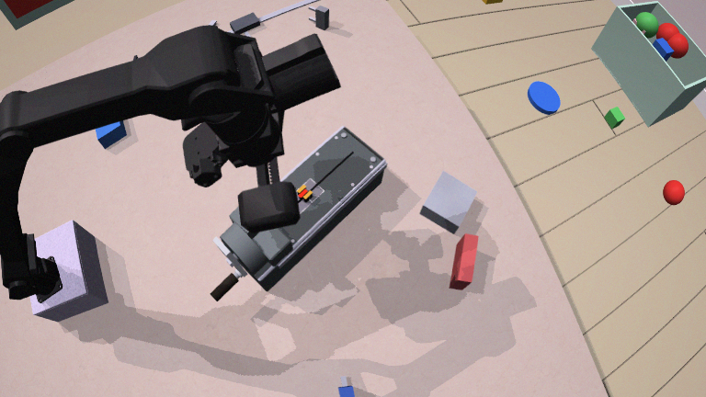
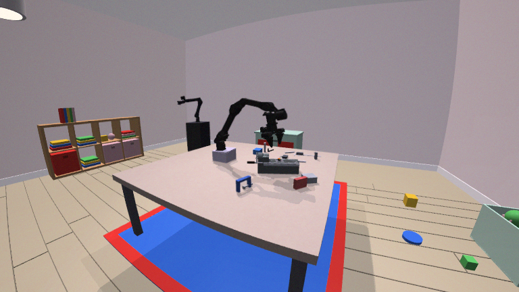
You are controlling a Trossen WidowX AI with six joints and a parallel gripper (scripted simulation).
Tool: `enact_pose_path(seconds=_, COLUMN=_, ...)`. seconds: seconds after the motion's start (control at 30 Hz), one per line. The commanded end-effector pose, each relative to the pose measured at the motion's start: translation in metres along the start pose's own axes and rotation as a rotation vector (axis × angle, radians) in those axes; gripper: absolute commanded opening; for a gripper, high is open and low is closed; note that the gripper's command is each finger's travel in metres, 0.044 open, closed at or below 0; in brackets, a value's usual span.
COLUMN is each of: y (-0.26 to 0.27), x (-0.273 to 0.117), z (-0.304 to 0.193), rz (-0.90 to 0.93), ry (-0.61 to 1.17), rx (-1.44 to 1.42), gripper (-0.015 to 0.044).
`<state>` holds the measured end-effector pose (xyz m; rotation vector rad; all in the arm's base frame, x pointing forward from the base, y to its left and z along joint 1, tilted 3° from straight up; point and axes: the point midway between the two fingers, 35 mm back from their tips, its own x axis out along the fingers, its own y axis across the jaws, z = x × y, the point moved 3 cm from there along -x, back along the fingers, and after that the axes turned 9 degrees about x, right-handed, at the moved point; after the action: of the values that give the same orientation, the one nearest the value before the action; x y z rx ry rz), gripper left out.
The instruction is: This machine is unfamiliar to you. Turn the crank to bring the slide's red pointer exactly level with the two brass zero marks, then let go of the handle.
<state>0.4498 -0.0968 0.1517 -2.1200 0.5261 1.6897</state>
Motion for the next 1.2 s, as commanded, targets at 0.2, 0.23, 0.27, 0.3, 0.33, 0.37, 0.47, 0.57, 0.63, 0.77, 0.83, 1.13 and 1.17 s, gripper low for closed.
enact_pose_path(seconds=0.2, y=0.002, x=0.002, z=0.001, rz=0.006, ry=-0.004, rx=0.002, gripper=0.0440)
enact_pose_path(seconds=0.23, y=0.003, x=0.001, z=0.002, rz=0.000, ry=-0.003, rx=0.029, gripper=0.0440)
enact_pose_path(seconds=0.27, y=0.006, x=0.000, z=0.002, rz=-0.010, ry=0.000, rx=0.075, gripper=0.0440)
enact_pose_path(seconds=0.3, y=0.010, x=-0.001, z=0.003, rz=-0.022, ry=0.002, rx=0.130, gripper=0.0440)
enact_pose_path(seconds=0.33, y=0.014, x=-0.002, z=0.003, rz=-0.034, ry=0.004, rx=0.185, gripper=0.0440)
enact_pose_path(seconds=0.37, y=0.018, x=-0.004, z=0.004, rz=-0.046, ry=0.006, rx=0.240, gripper=0.0440)
enact_pose_path(seconds=0.47, y=0.028, x=-0.007, z=0.007, rz=-0.082, ry=0.008, rx=0.404, gripper=0.0440)
enact_pose_path(seconds=0.57, y=0.039, x=-0.011, z=0.010, rz=-0.120, ry=0.007, rx=0.567, gripper=0.0440)
enact_pose_path(seconds=0.63, y=0.046, x=-0.013, z=0.012, rz=-0.145, ry=0.004, rx=0.675, gripper=0.0440)
enact_pose_path(seconds=0.77, y=0.060, x=-0.017, z=0.018, rz=-0.198, ry=-0.007, rx=0.889, gripper=0.0440)
enact_pose_path(seconds=0.83, y=0.066, x=-0.019, z=0.022, rz=-0.224, ry=-0.015, rx=0.995, gripper=0.0440)
enact_pose_path(seconds=1.13, y=0.094, x=-0.028, z=0.040, rz=-0.348, ry=-0.076, rx=1.462, gripper=0.0440)
enact_pose_path(seconds=1.17, y=0.096, x=-0.029, z=0.043, rz=-0.362, ry=-0.086, rx=1.512, gripper=0.0440)
